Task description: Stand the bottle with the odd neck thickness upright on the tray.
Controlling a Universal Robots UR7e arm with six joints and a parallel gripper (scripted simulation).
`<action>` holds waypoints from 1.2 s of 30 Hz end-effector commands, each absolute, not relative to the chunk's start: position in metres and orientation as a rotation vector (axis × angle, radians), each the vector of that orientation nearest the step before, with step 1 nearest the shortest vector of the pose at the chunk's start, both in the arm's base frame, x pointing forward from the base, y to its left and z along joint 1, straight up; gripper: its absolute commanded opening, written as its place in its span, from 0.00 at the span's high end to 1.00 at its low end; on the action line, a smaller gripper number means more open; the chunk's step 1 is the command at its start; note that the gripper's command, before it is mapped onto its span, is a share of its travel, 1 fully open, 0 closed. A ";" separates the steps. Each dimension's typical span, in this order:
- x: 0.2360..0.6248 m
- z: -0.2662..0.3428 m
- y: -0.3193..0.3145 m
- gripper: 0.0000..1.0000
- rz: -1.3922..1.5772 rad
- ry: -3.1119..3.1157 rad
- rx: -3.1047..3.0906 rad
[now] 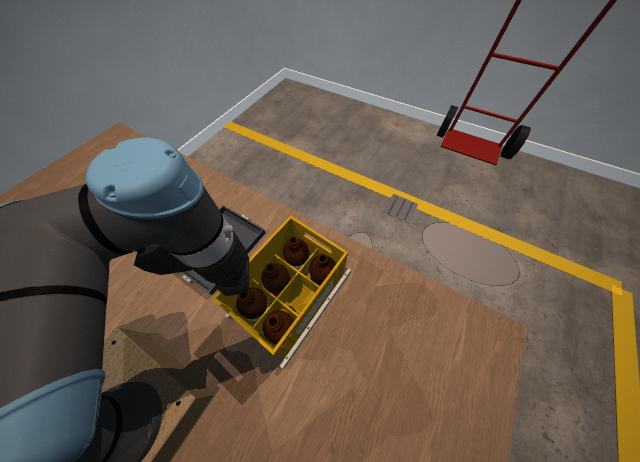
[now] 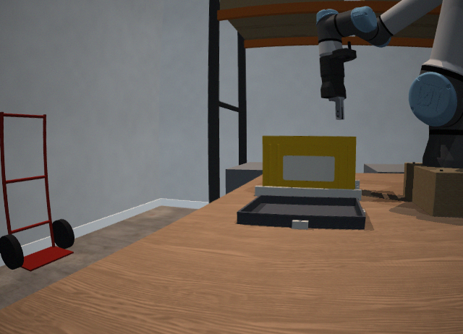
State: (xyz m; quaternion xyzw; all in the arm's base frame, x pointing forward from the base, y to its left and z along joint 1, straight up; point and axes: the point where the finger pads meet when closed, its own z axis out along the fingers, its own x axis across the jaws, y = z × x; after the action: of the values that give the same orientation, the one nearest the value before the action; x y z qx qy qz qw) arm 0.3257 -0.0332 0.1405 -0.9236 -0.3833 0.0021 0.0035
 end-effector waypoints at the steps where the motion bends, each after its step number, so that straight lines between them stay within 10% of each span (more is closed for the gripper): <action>1: 0.326 0.141 -0.033 1.00 0.005 -1.202 -2.896; 36: 0.505 0.139 -0.126 1.00 0.005 -1.202 -2.896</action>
State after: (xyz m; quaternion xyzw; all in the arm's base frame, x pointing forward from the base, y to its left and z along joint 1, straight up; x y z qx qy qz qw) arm 0.4968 -0.1227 0.1406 -0.9236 -0.3833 0.0016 0.0032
